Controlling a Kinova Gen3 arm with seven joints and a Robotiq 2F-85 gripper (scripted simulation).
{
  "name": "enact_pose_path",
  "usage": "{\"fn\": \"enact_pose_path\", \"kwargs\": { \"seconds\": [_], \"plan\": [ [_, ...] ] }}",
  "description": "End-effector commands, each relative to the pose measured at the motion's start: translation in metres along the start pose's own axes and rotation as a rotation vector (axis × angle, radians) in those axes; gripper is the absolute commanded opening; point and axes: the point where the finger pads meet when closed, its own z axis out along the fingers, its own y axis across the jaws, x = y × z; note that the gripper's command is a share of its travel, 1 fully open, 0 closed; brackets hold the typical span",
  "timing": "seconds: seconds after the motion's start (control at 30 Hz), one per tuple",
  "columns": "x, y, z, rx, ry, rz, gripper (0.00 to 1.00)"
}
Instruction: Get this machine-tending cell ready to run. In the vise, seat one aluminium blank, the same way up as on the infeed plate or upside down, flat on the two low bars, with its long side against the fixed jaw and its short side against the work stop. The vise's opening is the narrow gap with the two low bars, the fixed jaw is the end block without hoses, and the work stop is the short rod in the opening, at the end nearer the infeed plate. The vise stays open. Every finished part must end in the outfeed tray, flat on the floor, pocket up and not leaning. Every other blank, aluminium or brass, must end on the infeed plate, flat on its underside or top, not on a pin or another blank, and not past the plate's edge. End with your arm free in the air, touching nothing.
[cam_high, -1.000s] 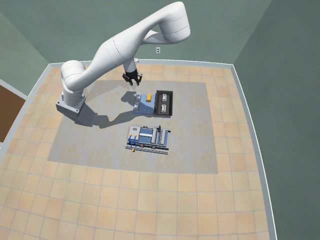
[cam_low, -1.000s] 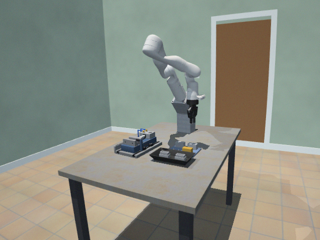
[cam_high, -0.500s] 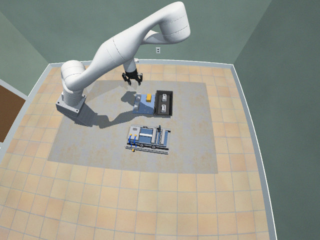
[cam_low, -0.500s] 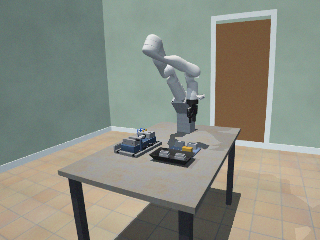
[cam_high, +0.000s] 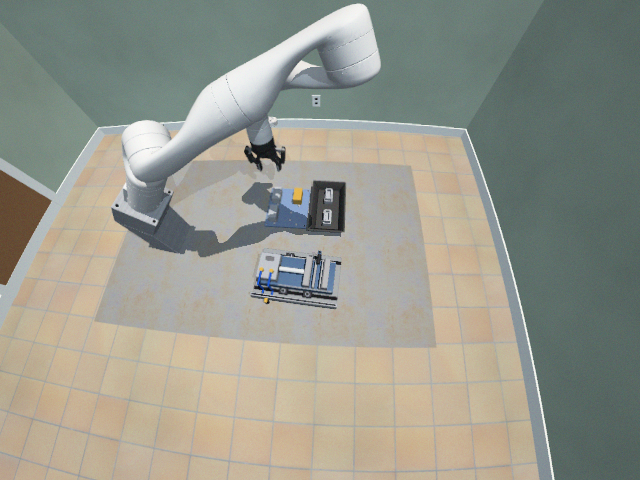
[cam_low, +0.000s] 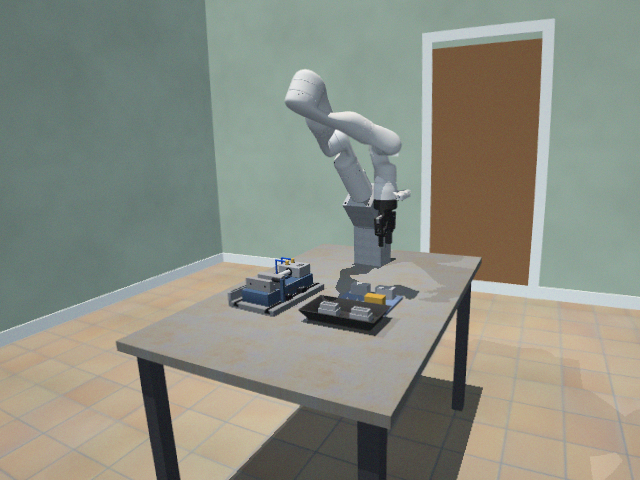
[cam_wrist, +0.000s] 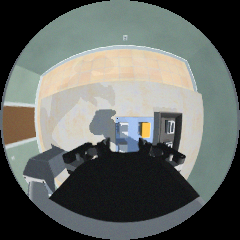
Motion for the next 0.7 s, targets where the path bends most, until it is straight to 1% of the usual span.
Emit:
{"fn": "enact_pose_path", "kwargs": {
  "seconds": [0.0, 0.23, 0.3, 0.47, 0.67],
  "plan": [
    [0.000, 0.000, 0.002, 0.001, 0.000, 0.000, 0.67],
    [0.000, 0.000, 0.012, 0.001, 0.000, 0.000, 0.67],
    [0.000, 0.000, 0.012, 0.001, 0.000, 0.000, 0.67],
    [0.000, 0.000, 0.025, 0.001, 0.000, 0.000, 0.67],
    [0.000, 0.000, 0.046, 0.001, 0.000, 0.000, 0.67]
  ]
}}
